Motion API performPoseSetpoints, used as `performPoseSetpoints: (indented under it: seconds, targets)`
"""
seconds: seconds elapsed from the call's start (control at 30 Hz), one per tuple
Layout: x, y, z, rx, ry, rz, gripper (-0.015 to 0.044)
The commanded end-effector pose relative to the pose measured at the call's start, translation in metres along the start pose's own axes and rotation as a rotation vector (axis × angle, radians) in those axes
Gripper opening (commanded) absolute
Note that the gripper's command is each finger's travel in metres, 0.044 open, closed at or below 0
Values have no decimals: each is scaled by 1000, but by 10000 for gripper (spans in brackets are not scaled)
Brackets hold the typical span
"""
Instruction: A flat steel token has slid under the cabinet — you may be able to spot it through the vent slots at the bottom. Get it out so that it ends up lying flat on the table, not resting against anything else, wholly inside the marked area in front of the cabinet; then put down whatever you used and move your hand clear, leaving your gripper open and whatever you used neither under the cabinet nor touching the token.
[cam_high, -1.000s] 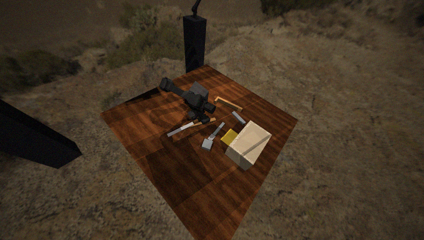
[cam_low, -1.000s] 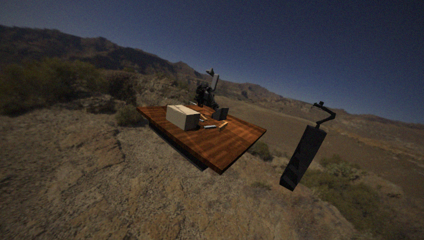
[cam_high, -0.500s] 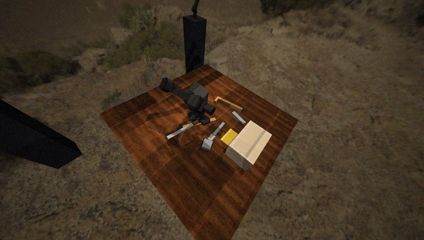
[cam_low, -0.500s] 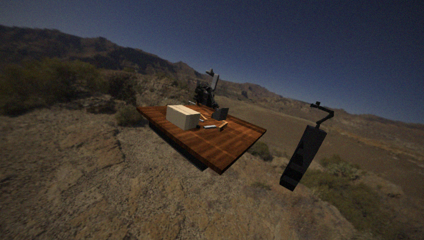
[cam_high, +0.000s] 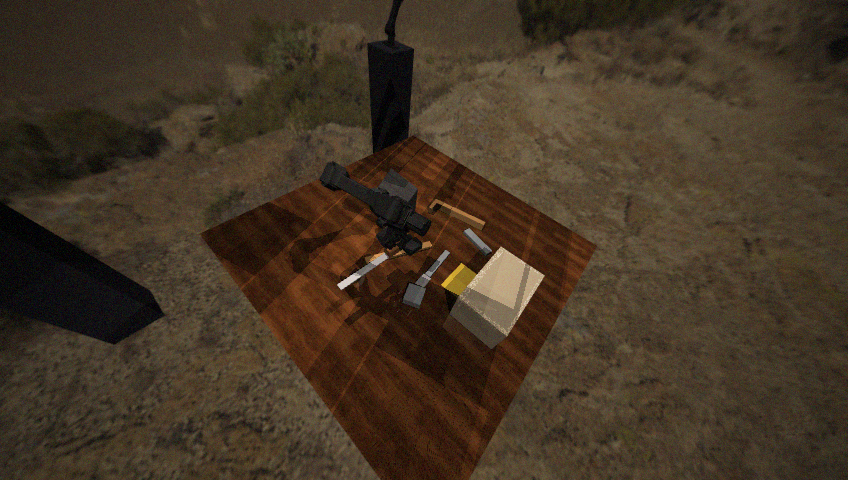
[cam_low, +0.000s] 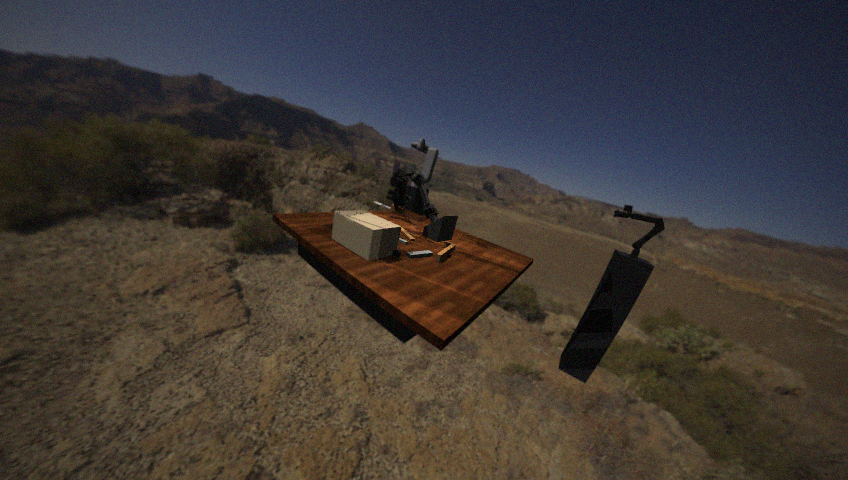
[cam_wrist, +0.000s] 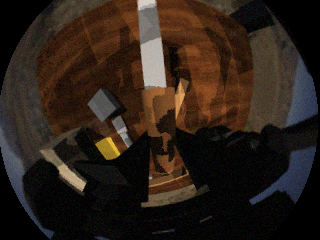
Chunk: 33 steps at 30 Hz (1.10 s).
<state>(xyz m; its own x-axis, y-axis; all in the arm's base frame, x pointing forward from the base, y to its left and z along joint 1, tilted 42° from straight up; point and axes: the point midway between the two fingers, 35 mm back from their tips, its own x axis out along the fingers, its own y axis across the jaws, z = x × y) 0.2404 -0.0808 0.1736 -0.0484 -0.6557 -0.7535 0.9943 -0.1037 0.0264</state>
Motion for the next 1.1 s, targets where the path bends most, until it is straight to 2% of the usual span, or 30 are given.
performPoseSetpoints:
  seconds: [0.0,1.07]
  targets:
    - [-1,0,-1,-25,-7,6,0]
    - [-1,0,-53,-54,-4,5,0]
